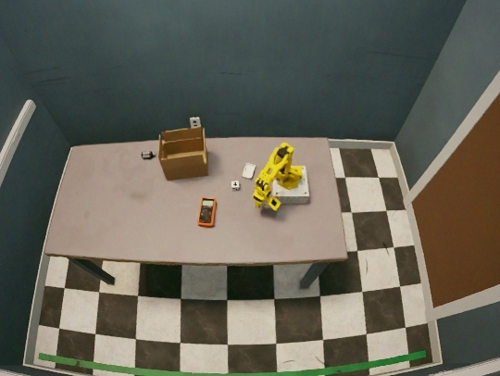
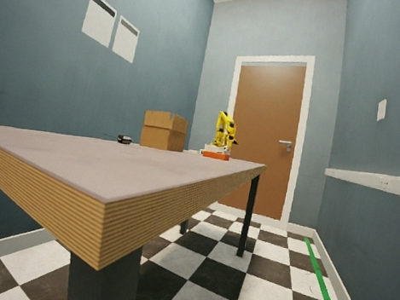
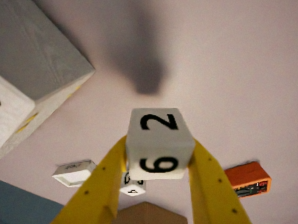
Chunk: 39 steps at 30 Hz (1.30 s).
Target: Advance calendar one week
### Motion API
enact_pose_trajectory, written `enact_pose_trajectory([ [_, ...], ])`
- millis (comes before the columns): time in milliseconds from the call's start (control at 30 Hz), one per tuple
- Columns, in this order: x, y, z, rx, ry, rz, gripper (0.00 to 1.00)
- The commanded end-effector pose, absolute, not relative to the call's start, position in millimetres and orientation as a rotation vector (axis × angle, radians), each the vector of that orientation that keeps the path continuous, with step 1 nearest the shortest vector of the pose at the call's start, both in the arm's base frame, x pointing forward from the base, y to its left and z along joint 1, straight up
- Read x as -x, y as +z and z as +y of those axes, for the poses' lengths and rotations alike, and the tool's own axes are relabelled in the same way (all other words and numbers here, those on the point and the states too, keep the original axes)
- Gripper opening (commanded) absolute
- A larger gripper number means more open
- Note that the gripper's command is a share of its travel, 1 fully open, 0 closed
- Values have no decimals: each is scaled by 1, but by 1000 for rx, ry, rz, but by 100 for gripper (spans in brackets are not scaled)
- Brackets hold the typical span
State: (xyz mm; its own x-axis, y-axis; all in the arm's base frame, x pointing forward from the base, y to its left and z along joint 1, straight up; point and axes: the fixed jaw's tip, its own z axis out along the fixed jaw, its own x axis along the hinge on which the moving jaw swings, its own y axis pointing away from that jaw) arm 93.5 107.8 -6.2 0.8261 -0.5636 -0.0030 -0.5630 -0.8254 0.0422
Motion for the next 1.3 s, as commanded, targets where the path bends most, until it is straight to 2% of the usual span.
enact_pose_trajectory([
  [0, -97, -1, 111, -2987, -12, -916, 0],
  [1267, -106, 10, 113, -3009, 18, -983, 0],
])
